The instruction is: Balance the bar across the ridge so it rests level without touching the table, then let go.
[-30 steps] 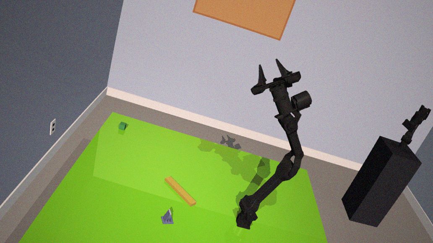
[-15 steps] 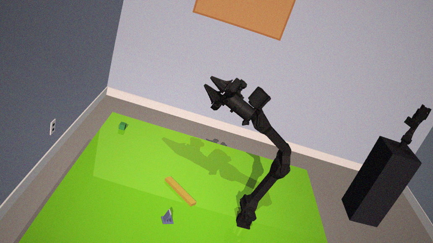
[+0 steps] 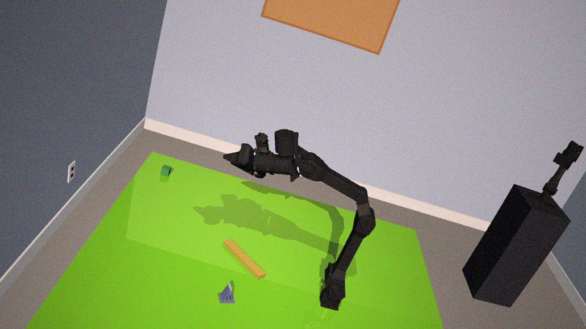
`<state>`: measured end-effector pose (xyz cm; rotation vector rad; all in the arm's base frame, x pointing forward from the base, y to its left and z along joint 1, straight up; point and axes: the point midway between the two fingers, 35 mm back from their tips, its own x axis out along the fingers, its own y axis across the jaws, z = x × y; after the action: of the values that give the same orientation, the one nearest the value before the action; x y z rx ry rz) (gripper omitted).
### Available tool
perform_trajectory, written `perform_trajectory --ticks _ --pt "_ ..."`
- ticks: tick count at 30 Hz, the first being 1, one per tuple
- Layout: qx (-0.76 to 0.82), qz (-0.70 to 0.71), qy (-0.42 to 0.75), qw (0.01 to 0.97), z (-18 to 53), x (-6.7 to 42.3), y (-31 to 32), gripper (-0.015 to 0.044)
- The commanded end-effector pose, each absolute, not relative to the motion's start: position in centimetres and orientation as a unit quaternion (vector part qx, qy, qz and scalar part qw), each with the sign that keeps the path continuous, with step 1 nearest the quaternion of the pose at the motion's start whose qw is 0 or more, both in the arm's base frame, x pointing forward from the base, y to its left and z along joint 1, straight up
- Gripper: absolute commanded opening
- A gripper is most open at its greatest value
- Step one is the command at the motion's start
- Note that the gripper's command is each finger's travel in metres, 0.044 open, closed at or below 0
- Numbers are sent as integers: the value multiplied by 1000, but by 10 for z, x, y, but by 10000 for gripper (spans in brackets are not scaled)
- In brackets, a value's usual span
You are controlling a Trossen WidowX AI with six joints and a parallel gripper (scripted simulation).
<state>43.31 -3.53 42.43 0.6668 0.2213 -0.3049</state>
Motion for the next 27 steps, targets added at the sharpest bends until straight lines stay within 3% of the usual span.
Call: perform_trajectory --ticks 1,17,23,27 --pt "298 -182 198 916 367 441 -52 315" --pt "248 -253 533 768 174 393 -106 315" --pt "252 -254 639 681 125 353 -115 315" --pt "254 -253 650 670 120 348 -116 315"
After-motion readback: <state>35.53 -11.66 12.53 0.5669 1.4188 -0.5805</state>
